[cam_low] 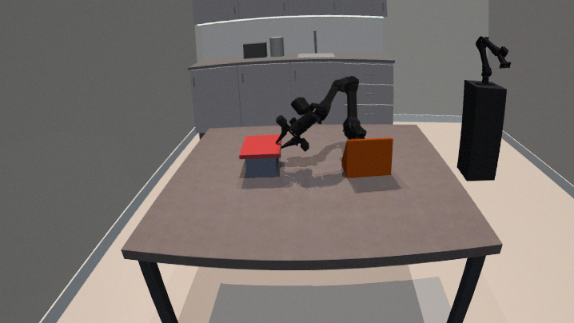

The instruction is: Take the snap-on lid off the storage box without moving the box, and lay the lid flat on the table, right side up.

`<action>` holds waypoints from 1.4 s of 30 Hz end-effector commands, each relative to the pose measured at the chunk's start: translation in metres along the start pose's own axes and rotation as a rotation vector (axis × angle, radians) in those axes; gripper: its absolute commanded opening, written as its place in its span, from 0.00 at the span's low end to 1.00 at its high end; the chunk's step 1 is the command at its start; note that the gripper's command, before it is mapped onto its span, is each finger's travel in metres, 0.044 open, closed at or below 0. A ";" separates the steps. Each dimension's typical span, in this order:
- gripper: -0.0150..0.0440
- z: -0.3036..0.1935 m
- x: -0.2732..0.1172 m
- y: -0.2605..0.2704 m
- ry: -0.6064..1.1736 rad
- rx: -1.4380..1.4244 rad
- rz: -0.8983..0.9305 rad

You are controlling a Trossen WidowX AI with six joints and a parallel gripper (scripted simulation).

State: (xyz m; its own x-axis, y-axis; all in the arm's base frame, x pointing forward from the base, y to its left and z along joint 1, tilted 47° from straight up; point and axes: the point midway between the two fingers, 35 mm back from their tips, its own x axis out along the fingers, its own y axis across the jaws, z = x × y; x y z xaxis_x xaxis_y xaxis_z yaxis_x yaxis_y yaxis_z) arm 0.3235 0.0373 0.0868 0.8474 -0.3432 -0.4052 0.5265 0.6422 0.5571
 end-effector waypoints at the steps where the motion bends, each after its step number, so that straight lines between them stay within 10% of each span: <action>1: 0.43 -0.001 0.000 -0.001 0.004 -0.007 -0.002; 9: 0.25 -0.001 0.000 -0.001 0.004 -0.007 -0.002; 42: 0.25 -0.001 -0.005 0.004 0.001 -0.001 0.000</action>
State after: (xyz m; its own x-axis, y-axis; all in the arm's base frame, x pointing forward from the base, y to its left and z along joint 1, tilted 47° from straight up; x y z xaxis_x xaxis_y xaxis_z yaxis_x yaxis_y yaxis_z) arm 0.3220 0.0401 0.0890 0.8455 -0.3447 -0.4079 0.5291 0.6437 0.5529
